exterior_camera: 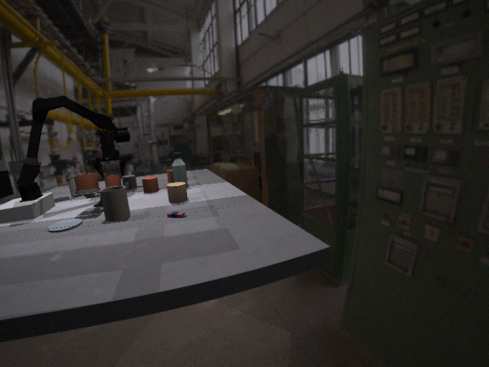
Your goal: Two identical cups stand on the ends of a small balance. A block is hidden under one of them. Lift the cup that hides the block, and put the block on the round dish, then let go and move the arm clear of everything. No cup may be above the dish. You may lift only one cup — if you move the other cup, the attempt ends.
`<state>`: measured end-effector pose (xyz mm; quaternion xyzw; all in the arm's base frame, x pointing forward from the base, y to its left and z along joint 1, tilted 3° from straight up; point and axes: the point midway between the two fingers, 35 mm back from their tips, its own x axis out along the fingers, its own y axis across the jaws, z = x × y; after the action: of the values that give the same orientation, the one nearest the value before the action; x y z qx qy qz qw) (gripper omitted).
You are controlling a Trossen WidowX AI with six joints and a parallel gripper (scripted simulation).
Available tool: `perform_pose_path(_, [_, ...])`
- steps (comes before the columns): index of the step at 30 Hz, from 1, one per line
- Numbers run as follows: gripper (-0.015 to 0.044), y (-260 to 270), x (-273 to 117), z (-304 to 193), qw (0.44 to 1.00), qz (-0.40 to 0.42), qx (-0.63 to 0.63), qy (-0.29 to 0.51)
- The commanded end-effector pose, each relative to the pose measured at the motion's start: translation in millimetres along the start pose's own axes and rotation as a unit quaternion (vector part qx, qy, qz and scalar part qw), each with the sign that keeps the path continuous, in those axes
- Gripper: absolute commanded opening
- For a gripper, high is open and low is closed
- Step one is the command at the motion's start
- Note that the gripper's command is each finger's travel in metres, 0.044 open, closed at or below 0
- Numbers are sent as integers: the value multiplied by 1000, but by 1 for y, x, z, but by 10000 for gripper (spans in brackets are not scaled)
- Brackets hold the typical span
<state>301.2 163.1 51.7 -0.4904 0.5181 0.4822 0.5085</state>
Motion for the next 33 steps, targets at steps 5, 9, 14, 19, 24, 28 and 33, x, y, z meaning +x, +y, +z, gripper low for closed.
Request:
perform_pose_path(5, [440,2,18,0,1000,7,-3,1])
perform_pose_path(9, [440,2,24,0,1000,7,-3,1])
perform_pose_path(14, [440,3,32,-1,1000,7,-3,1])
perform_pose_path(19, [440,3,38,-1,1000,7,-3,1])
perform_pose_path(24, [348,3,38,-1,1000,7,-3,1])
perform_pose_path(28, [321,3,38,-1,1000,7,-3,1])
perform_pose_path(33, [249,3,37,-1,1000,7,-3,1])
